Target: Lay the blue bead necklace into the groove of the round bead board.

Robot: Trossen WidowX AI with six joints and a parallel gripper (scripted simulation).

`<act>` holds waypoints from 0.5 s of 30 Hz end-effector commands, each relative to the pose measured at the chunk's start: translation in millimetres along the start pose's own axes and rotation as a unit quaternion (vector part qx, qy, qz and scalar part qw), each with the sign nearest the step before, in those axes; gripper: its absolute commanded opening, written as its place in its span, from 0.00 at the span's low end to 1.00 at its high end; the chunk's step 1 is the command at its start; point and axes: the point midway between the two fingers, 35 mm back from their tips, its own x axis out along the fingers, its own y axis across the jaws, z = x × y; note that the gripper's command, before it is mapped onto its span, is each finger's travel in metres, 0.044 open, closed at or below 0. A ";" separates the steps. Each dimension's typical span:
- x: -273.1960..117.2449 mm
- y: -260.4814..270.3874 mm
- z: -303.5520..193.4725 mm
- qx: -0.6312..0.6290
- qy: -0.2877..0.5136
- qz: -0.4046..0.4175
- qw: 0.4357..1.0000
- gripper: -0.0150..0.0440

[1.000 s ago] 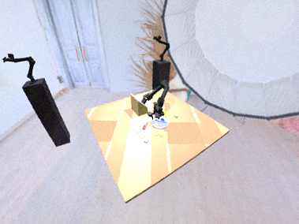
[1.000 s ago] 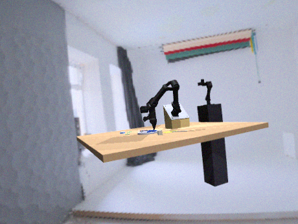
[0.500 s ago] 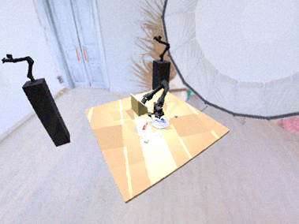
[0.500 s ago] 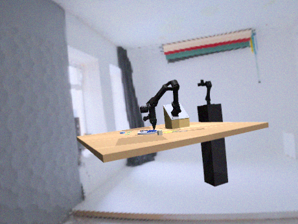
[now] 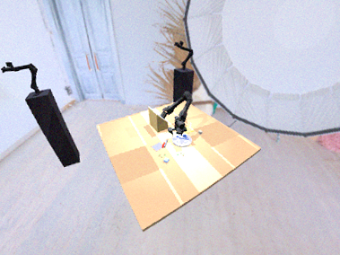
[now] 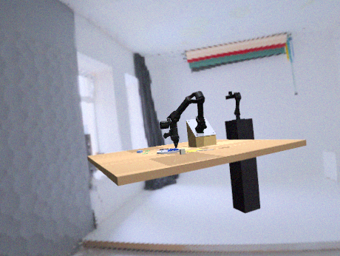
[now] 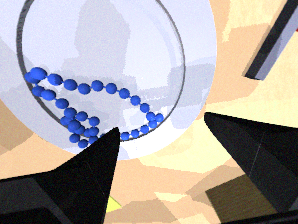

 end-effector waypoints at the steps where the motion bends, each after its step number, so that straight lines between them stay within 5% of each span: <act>1: -7.5 2.5 2.7 -0.083 -0.001 -0.001 0.997 0.82; 9: -30.9 9.9 7.2 -0.342 -0.001 -0.002 0.940 0.47; 15: -30.9 9.9 7.2 -0.342 -0.001 -0.002 0.940 0.46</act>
